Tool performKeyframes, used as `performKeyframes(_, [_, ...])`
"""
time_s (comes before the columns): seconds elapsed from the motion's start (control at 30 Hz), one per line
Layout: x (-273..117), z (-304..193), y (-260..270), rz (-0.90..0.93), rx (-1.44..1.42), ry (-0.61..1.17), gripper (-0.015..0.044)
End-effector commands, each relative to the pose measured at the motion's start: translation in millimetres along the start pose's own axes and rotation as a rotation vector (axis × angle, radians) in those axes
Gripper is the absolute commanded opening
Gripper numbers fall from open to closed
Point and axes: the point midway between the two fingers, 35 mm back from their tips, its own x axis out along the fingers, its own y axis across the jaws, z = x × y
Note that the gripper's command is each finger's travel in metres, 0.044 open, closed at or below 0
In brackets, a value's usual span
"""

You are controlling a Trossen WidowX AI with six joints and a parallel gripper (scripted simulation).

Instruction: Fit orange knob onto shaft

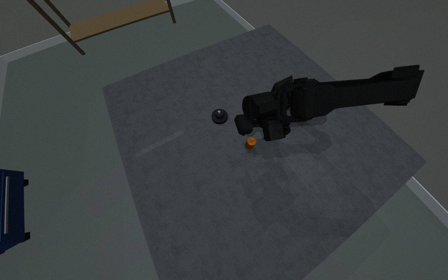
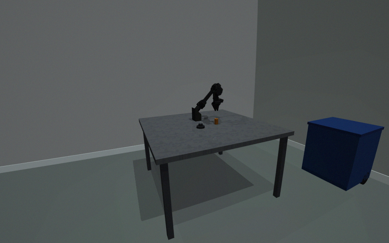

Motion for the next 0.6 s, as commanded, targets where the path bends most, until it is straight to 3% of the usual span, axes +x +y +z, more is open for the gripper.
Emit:
performKeyframes(0.0, [19.2, 3.1, 4.2, 0.167, 0.141, 0.018, 0.044])
performKeyframes(0.23, [22.2, 4.6, 10.5, 0.202, 0.171, 0.026, 0.044])
performKeyframes(0.37, [53.6, 4.7, 17.0, 0.202, 0.171, 0.024, 0.044])
performKeyframes(0.57, [66.4, 4.0, 19.4, 0.202, 0.171, 0.023, 0.044])
